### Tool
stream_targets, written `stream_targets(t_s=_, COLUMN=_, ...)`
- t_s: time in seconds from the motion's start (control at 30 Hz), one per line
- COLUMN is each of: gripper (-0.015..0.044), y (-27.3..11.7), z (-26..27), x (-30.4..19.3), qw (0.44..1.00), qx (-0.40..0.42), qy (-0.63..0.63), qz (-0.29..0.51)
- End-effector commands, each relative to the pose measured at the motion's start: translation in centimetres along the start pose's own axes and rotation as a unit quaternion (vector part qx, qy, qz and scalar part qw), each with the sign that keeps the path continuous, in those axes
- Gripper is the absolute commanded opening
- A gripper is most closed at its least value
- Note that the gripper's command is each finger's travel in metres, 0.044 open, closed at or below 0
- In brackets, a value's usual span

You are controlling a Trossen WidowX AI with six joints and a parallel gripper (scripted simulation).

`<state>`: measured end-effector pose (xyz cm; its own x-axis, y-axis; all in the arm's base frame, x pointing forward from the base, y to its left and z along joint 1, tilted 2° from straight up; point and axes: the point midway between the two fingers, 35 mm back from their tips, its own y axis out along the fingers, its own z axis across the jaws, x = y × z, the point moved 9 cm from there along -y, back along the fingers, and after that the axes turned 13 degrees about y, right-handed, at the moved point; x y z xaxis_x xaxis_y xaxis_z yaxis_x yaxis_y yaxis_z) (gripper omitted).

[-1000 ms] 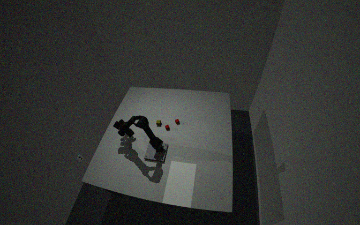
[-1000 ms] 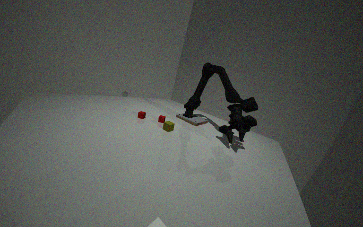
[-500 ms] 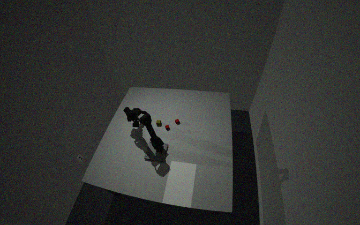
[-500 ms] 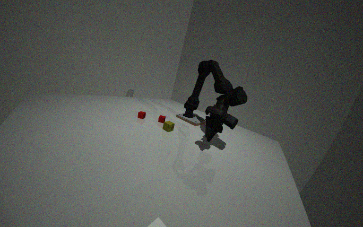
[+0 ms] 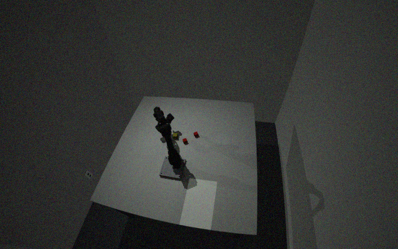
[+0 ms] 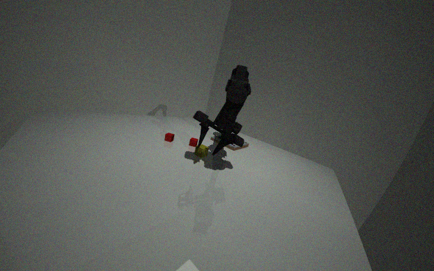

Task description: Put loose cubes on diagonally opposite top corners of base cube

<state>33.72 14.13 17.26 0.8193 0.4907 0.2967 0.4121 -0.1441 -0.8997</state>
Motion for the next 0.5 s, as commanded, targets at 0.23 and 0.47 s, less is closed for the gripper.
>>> stream_targets(t_s=0.23, gripper=0.0265, y=0.2, z=-10.8, x=-2.7, qw=0.944, qx=0.003, qy=0.318, qz=0.09)
stream_targets(t_s=0.47, gripper=0.0265, y=-0.6, z=-16.7, x=-5.9, qw=0.854, qx=-0.004, qy=0.501, qz=0.136)
